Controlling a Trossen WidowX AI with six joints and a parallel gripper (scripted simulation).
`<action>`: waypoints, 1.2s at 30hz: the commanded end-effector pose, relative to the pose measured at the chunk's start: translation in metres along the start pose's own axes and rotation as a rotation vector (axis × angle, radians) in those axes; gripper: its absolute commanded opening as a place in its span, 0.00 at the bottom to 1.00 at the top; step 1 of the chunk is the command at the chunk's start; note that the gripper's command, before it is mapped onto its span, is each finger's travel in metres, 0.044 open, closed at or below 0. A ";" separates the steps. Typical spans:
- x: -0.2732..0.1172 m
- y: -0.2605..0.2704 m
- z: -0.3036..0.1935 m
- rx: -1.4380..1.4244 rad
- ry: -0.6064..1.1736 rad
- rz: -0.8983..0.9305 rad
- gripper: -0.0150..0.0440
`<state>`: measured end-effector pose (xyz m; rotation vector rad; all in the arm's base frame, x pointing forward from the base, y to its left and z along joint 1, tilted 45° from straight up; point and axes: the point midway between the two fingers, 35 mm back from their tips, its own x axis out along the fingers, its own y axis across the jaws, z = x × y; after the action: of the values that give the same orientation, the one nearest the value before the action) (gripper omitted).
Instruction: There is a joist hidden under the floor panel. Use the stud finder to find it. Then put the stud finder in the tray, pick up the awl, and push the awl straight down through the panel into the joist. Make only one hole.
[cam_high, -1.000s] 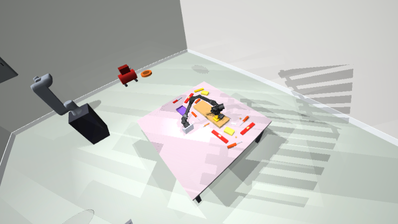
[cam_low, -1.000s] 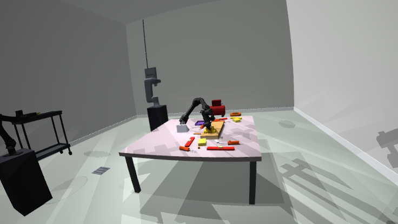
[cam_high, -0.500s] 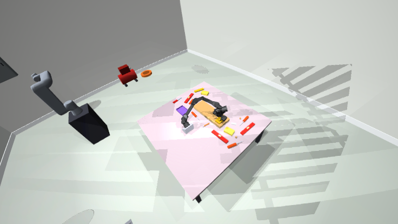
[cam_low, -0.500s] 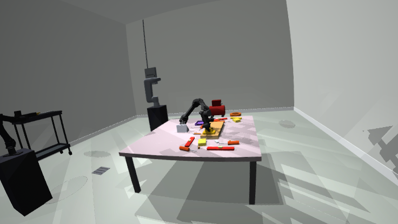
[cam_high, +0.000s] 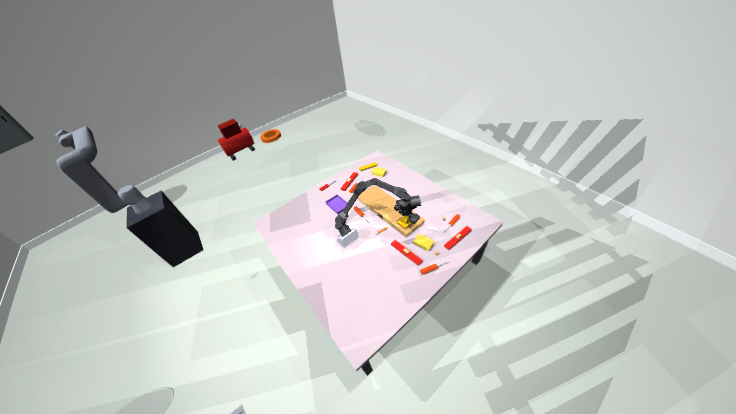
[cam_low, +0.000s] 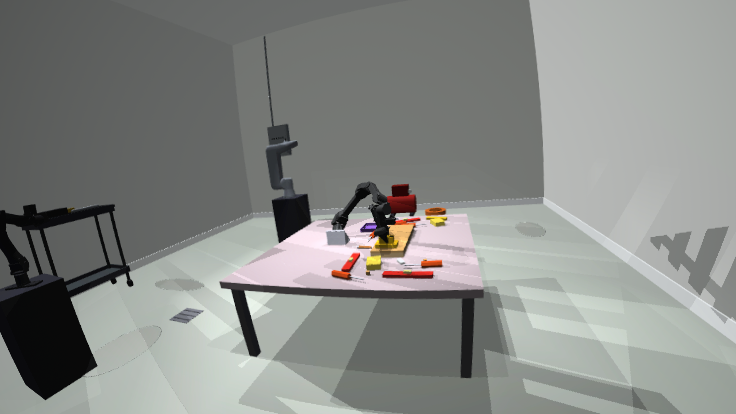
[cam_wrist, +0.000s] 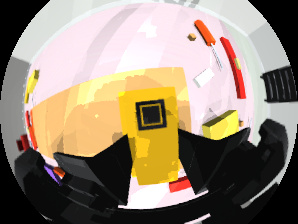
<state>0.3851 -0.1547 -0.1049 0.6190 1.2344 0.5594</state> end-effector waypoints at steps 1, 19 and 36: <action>-0.018 -0.004 0.007 -0.007 -0.014 -0.012 0.25; -0.087 -0.005 0.021 -0.006 -0.011 -0.015 0.25; -0.096 0.068 0.049 -0.168 0.002 -0.007 0.25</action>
<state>0.3998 -0.1896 -0.0021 0.5158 1.2043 0.6246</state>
